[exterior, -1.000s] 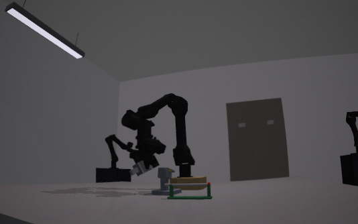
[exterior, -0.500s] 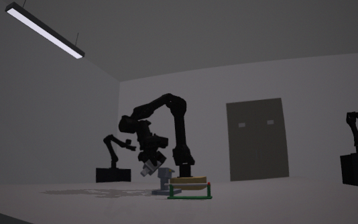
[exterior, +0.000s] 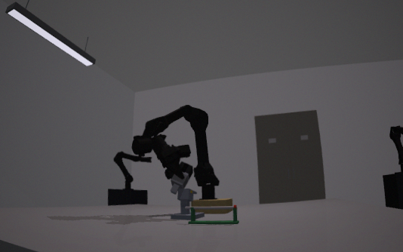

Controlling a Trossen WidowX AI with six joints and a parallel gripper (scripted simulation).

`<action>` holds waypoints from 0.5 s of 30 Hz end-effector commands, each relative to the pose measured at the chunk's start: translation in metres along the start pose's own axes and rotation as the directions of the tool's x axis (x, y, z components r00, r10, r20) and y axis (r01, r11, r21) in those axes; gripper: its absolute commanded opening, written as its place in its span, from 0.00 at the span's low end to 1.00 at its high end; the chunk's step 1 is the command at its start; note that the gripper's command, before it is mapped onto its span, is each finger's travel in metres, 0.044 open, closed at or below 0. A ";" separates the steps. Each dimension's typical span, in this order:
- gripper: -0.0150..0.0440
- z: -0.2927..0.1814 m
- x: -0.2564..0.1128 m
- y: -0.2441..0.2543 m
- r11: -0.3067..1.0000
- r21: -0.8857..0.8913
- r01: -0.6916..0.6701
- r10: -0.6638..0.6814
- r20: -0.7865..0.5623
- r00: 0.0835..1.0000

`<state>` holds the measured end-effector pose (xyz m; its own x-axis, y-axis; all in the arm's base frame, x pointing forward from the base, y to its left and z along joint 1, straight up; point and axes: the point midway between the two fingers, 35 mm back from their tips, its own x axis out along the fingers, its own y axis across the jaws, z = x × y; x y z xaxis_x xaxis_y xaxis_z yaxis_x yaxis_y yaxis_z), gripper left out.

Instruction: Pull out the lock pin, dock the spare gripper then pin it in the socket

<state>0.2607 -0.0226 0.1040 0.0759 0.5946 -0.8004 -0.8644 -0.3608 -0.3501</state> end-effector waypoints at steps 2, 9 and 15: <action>0.25 0.010 -0.007 -0.005 0.996 0.073 0.044 -0.050 0.069 0.996; 0.25 0.026 -0.015 -0.009 0.977 0.198 0.083 -0.119 0.178 0.977; 0.25 0.037 -0.024 -0.015 0.945 0.310 0.105 -0.190 0.257 0.948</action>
<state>0.2506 -0.0059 0.1371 0.0849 0.7911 -0.6057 -0.9565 -0.1055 -0.2719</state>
